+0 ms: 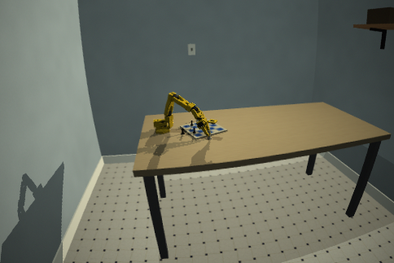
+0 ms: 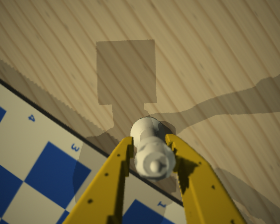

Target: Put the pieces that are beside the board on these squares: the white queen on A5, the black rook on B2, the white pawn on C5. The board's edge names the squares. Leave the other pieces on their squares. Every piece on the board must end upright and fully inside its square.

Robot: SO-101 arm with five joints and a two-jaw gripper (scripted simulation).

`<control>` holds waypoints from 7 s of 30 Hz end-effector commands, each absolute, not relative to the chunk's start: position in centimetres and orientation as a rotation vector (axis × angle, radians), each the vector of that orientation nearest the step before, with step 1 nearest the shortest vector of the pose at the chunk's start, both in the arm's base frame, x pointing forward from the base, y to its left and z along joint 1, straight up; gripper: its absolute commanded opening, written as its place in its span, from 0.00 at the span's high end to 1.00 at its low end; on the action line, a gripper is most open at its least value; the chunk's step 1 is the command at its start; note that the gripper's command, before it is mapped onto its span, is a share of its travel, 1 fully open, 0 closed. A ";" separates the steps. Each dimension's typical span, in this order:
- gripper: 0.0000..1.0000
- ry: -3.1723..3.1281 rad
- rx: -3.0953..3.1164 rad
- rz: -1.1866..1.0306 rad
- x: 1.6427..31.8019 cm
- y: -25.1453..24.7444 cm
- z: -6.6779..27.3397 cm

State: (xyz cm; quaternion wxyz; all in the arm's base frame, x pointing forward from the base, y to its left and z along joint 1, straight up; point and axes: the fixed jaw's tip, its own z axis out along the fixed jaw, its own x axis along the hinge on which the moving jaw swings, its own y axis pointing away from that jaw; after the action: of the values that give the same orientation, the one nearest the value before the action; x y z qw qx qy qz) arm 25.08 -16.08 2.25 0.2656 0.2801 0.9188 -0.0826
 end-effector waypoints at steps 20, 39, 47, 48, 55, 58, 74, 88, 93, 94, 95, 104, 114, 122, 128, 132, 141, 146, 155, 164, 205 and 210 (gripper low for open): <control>0.88 2.483 0.780 -0.218 24.8 -16.2 2.7; 0.88 2.483 0.779 -0.219 25.2 -16.4 3.4; 0.88 2.483 0.780 -0.222 25.1 -16.6 3.4; 0.88 2.483 0.780 -0.223 25.1 -16.6 3.4; 0.88 2.483 0.781 -0.225 25.0 -16.7 3.4; 0.88 2.483 0.781 -0.225 25.0 -16.7 3.4; 0.88 2.483 0.783 -0.226 24.9 -16.6 3.0; 0.88 2.483 0.783 -0.226 24.8 -16.6 2.7; 0.89 2.483 0.783 -0.226 24.8 -16.6 2.7; 0.90 2.483 0.783 -0.226 24.8 -16.6 2.7; 0.90 2.483 0.783 -0.226 24.8 -16.6 2.7; 0.96 2.483 0.783 -0.226 24.8 -16.6 2.7; 1.00 2.483 0.783 -0.226 24.8 -16.6 2.7; 1.00 2.483 0.783 -0.226 24.8 -16.6 2.7; 1.00 2.483 0.783 -0.226 24.8 -16.6 2.7; 1.00 2.483 0.783 -0.226 24.8 -16.6 2.7; 1.00 2.483 0.783 -0.226 24.8 -16.6 2.8; 1.00 2.483 0.783 -0.227 24.8 -16.6 2.9; 1.00 2.483 0.784 -0.230 24.7 -16.7 4.0; 1.00 2.483 0.784 -0.230 24.6 -16.7 5.2; 1.00 2.559 0.430 -0.130 25.6 -8.3 7.2; 1.00 2.581 0.239 -0.075 26.1 -4.4 7.2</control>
State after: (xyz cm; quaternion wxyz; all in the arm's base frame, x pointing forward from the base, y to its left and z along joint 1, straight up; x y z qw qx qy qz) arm 25.71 -6.32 6.90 0.2599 0.1210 0.9572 -0.0382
